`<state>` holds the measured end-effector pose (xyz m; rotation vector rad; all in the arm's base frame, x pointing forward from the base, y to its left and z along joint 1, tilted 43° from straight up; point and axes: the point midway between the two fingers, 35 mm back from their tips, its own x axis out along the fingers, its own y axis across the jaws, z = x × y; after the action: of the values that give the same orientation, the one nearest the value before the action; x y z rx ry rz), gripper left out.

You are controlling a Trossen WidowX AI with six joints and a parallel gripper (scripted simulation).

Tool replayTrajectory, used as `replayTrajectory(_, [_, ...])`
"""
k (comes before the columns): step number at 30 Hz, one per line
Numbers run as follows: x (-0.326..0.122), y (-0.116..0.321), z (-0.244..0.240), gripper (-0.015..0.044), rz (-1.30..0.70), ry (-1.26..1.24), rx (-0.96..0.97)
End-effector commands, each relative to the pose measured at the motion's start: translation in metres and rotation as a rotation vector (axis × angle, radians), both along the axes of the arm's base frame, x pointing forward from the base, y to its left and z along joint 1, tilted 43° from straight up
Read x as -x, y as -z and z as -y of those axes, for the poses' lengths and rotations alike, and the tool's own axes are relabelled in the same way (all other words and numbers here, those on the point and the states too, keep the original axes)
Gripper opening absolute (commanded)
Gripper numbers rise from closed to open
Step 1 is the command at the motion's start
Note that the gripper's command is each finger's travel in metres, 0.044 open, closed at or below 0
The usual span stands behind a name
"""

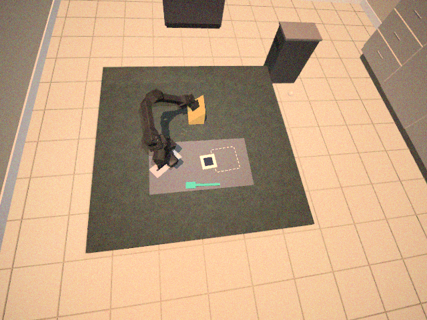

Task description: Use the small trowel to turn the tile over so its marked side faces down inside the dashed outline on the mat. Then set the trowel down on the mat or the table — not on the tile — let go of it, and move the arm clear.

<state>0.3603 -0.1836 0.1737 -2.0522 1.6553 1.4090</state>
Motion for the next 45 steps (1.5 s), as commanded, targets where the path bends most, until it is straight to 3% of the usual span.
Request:
replayTrajectory(1, [0.001, 0.001, 0.000, 0.0130, 0.057, 0.064, 0.002])
replayTrajectory(8, [0.001, 0.001, 0.000, 0.0130, 0.195, 0.211, 0.013])
replayTrajectory(16, [0.001, 0.001, 0.000, 0.0130, 0.208, 0.225, 0.014])
replayTrajectory(22, [0.001, 0.001, 0.000, 0.0270, 0.208, 0.225, 0.014])
replayTrajectory(40, [0.001, 0.001, 0.000, 0.0270, 0.208, 0.225, 0.014])
replayTrajectory(45, [0.001, -0.028, -0.028, 0.0270, 0.207, 0.225, 0.014])
